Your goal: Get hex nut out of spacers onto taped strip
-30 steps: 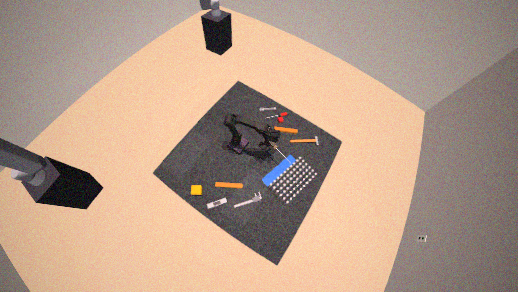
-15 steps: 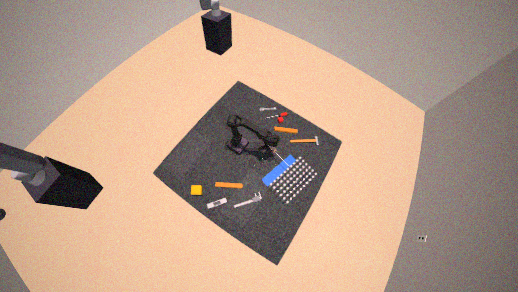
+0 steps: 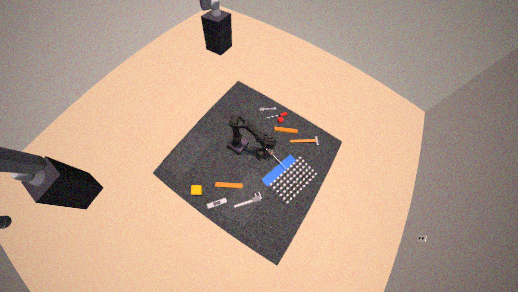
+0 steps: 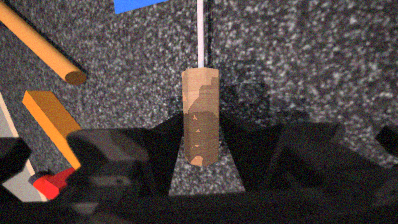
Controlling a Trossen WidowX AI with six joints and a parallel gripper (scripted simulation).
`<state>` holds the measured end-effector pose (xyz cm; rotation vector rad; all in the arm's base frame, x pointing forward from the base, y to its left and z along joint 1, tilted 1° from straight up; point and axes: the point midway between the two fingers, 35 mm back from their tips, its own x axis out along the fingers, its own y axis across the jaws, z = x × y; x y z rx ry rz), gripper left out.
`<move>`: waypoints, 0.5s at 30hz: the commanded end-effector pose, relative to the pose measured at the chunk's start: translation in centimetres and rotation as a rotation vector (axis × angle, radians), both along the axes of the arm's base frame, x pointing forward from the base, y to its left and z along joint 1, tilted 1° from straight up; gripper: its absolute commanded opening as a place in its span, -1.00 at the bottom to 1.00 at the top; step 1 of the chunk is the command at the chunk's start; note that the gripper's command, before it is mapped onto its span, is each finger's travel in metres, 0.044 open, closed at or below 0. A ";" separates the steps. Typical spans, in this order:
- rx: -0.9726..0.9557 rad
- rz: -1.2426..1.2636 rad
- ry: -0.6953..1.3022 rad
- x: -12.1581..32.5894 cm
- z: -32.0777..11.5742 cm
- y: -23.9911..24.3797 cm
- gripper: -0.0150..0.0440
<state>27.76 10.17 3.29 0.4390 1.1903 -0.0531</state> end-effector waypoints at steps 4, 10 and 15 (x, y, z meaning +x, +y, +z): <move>0.003 0.006 -0.007 0.3 -0.1 0.0 -0.49; 0.003 0.006 -0.008 0.8 -0.1 -0.2 -0.49; 0.003 0.006 -0.008 1.1 0.0 -0.3 -0.49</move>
